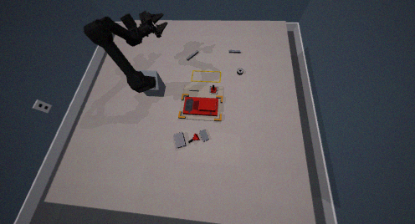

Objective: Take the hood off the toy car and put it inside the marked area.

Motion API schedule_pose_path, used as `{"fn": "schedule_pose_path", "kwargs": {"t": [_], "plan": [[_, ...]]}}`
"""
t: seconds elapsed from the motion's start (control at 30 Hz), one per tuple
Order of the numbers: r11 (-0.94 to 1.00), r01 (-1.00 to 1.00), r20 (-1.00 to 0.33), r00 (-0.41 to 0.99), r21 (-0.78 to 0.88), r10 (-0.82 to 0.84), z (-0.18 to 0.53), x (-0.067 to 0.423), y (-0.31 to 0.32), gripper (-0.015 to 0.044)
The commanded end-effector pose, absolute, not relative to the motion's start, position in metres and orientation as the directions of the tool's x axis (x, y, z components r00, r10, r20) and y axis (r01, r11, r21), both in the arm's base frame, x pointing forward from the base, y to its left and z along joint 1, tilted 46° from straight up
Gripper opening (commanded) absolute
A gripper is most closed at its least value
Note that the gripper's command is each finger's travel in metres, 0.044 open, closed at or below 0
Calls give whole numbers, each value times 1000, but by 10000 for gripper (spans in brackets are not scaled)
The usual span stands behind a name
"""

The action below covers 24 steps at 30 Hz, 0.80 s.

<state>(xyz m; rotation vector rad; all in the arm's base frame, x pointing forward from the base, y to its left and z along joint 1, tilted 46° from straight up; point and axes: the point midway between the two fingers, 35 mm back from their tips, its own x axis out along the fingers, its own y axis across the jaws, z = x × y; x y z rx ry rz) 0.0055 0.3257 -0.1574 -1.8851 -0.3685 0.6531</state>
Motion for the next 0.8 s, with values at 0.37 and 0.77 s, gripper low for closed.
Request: {"fn": "schedule_pose_path", "kwargs": {"t": [0.37, 0.77], "plan": [[-108, -451, -456, 890, -886, 25, -109, 177, 331, 440], [136, -512, -529, 799, -848, -287, -69, 276, 261, 440]]}}
